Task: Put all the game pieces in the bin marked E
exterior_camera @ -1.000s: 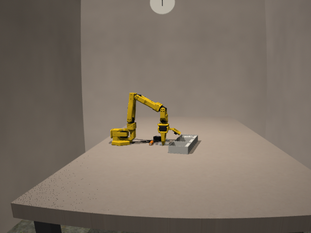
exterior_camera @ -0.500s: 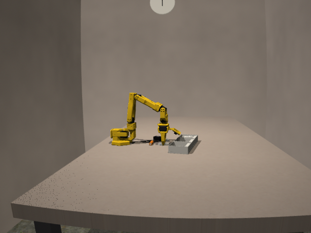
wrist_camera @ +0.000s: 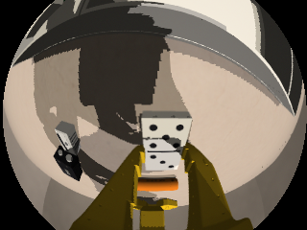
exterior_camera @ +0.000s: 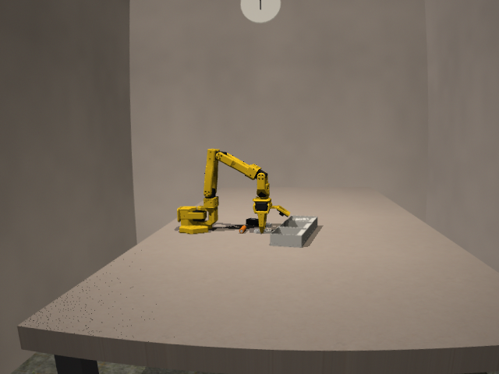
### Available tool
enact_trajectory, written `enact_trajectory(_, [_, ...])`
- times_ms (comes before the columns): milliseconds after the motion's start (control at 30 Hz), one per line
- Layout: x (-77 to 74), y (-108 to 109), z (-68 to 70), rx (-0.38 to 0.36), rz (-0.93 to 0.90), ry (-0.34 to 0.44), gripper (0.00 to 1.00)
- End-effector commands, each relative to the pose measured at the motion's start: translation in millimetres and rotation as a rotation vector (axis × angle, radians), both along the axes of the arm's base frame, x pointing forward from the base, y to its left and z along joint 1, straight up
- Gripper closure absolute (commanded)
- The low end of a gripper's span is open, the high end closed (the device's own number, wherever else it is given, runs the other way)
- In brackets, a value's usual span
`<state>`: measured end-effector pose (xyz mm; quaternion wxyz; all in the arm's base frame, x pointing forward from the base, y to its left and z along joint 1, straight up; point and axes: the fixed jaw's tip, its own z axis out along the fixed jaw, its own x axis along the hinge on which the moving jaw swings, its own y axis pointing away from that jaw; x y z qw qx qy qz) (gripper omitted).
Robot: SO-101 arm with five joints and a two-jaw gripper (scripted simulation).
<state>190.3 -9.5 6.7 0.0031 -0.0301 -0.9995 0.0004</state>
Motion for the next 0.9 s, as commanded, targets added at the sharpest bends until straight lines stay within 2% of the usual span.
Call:
enact_trajectory(0, [3.0, -1, 1.9, -0.001, 0.003, -0.022, 1.00])
enact_trajectory(333, [3.5, -2, 5.8, -0.001, 0.003, -0.022, 1.00])
enact_trajectory(867, [3.6, -5, 39.9, -0.001, 0.003, -0.022, 1.00])
